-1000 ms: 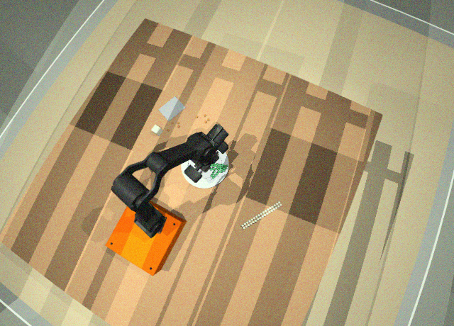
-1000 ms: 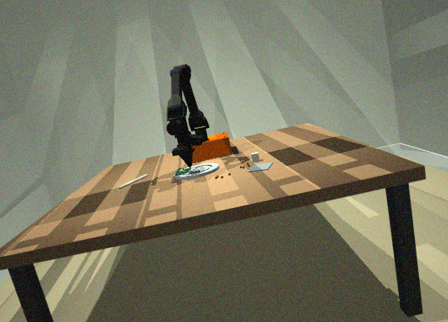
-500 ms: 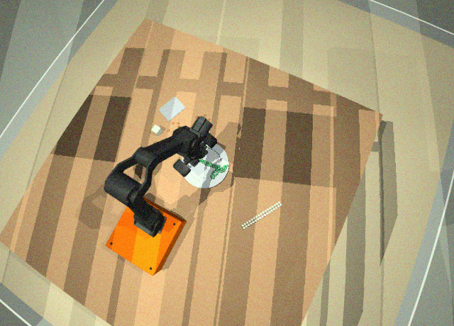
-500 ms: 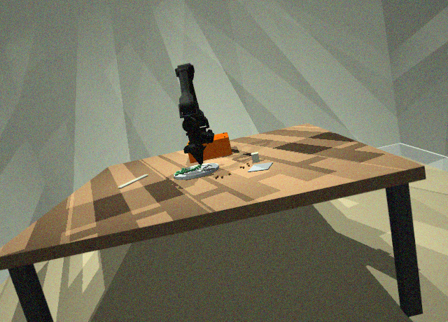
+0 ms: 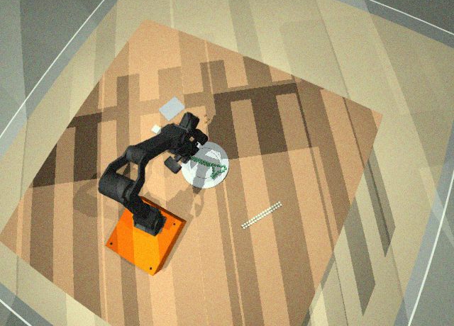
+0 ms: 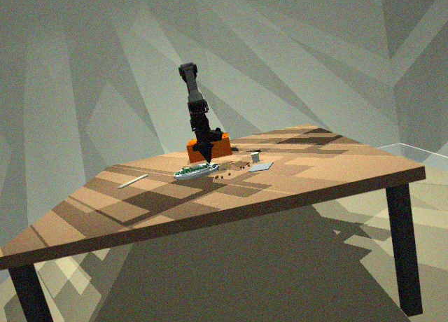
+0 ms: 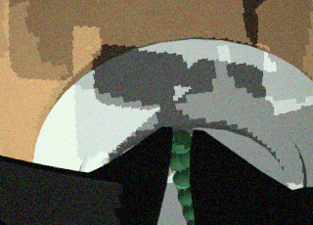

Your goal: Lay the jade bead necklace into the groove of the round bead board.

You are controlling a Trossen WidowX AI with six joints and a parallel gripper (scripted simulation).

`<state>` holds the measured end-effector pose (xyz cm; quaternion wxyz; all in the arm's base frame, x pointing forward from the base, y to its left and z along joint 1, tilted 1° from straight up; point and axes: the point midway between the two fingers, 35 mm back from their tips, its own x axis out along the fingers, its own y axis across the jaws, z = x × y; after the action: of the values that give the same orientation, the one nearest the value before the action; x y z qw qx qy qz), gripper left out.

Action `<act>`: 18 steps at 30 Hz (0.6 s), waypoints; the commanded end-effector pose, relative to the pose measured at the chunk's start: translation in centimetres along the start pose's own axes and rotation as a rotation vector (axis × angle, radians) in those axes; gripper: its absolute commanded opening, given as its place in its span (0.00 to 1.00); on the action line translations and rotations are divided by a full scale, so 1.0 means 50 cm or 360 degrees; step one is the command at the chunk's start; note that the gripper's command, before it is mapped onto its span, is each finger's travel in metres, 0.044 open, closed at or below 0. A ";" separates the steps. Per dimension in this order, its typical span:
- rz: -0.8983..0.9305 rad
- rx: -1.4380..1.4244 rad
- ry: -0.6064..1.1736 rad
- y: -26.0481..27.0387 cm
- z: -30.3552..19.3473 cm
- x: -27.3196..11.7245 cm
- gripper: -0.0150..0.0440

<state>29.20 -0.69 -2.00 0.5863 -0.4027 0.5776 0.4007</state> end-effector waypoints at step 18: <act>-0.0017 0.0002 -0.0012 -0.003 0.004 0.030 0.43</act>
<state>29.39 -0.55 -3.55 0.5907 -0.4037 0.5735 0.3991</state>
